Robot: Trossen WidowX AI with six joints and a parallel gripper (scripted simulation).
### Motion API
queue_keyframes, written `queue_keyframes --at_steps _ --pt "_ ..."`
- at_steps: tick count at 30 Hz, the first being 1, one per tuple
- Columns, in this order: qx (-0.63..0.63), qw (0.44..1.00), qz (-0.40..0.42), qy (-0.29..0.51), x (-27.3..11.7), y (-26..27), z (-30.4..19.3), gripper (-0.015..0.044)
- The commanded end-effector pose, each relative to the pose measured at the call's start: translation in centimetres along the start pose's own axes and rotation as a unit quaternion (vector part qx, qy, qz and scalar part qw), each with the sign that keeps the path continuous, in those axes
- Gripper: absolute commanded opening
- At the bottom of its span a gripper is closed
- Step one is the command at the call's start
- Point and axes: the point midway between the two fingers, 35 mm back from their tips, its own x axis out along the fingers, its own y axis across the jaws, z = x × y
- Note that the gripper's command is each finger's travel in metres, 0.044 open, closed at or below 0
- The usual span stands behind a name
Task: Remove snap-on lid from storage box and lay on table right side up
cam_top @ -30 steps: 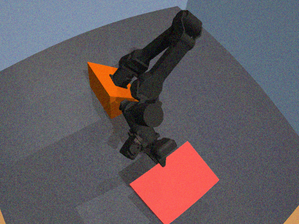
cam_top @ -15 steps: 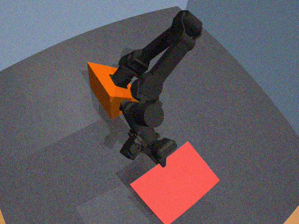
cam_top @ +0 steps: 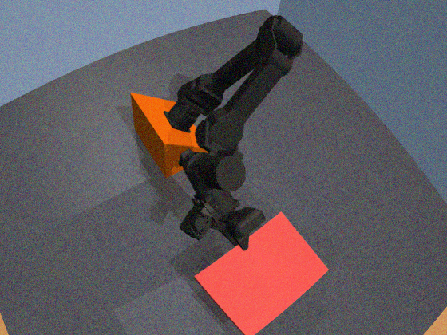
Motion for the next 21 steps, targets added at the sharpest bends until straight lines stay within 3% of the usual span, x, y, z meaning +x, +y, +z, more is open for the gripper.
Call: queue_keyframes --at_steps 1,21 --pt "0.0 1.0 0.0 -0.001 0.1 0.1 0.0 0.0" --pt "0.0 1.0 0.003 -0.003 -1.2 1.6 0.0 0.0"
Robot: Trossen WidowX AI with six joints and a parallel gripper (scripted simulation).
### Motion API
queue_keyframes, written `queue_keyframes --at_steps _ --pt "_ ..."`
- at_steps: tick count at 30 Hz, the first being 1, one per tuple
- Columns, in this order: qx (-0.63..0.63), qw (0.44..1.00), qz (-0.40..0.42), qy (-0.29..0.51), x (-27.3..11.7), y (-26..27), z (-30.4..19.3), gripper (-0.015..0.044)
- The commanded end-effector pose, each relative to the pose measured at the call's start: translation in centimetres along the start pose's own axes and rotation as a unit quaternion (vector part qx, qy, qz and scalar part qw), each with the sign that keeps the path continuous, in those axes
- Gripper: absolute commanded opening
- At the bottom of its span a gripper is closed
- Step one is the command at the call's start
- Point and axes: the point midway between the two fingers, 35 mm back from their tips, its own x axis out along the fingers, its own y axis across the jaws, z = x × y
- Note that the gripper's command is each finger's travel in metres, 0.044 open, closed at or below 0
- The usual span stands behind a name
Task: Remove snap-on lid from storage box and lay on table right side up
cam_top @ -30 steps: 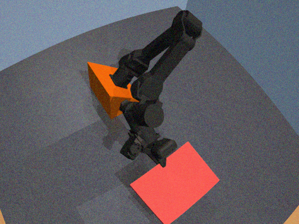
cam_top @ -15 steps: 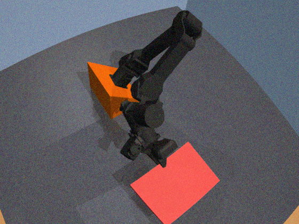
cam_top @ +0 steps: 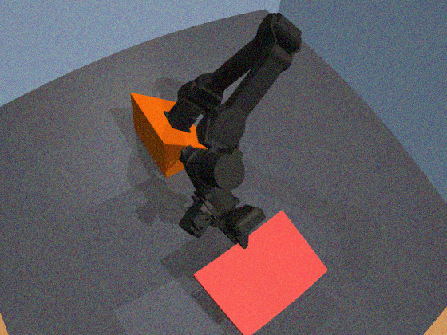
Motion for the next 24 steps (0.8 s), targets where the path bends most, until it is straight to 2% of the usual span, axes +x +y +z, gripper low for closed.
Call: queue_keyframes --at_steps 1,24 --pt "-0.008 1.0 0.008 -0.001 -0.6 1.2 0.0 0.0" --pt "-0.008 1.0 0.008 -0.001 -1.9 4.1 -0.1 0.0"
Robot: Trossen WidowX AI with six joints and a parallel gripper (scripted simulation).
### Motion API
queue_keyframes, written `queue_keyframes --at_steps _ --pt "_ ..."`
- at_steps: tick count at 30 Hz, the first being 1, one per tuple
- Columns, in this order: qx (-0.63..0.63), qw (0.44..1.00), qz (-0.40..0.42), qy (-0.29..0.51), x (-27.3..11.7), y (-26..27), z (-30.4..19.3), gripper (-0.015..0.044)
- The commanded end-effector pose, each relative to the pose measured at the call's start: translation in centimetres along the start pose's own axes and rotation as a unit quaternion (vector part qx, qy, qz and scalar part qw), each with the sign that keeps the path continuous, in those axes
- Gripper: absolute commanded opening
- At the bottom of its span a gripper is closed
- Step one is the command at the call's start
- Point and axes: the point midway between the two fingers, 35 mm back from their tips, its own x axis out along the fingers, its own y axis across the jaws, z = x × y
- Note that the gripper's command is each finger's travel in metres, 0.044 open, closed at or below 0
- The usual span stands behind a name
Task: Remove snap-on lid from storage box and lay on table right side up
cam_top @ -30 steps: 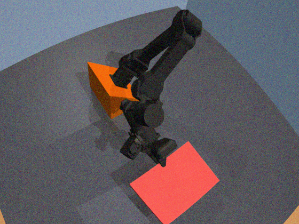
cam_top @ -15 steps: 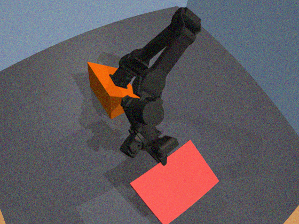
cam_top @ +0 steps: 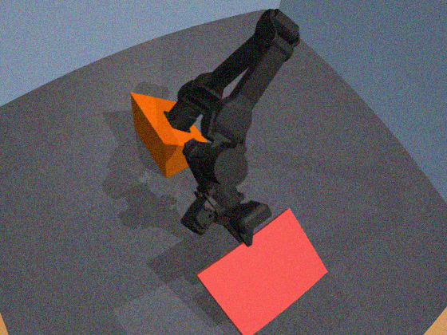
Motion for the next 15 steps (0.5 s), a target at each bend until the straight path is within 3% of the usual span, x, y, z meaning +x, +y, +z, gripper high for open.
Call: queue_keyframes --at_steps 1,15 --pt "-0.01 1.0 0.009 -0.001 -0.6 1.4 -0.1 0.0" --pt "-0.011 1.0 0.009 -0.001 -1.1 3.4 -0.1 0.0"
